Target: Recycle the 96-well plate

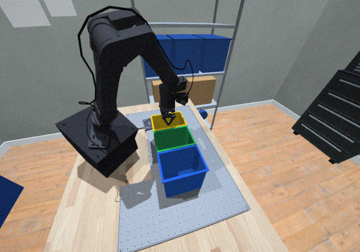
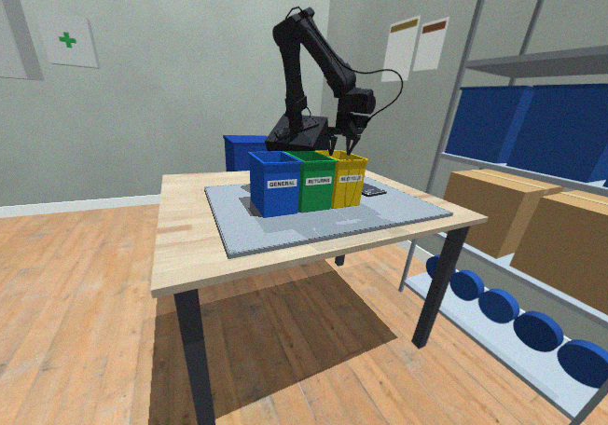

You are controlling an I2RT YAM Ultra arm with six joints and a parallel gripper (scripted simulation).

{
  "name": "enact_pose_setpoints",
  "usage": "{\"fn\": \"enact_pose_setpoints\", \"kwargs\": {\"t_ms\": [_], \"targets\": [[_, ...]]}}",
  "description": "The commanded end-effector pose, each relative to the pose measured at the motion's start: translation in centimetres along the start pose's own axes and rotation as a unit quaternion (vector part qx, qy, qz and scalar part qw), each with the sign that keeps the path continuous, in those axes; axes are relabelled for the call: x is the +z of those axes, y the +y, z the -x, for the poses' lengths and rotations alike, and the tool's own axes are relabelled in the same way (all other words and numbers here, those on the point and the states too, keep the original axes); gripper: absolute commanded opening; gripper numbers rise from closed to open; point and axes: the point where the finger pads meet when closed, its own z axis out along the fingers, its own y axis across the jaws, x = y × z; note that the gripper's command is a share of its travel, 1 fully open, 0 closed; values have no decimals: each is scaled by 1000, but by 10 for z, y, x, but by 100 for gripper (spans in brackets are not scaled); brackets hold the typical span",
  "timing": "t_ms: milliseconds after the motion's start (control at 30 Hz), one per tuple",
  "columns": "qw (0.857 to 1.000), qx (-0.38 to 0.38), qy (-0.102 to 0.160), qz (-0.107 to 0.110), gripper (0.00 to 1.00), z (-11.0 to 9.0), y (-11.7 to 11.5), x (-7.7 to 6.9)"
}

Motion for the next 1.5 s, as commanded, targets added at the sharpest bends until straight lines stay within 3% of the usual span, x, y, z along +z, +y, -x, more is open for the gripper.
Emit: {"fn": "enact_pose_setpoints", "kwargs": {"t_ms": [0,733,1467], "targets": [[1000,6,-24,4,82,13,1,-23],[1000,6,-23,5,82,12,1,-56],[1000,6,-26,6,82,13,2,-56]]}}
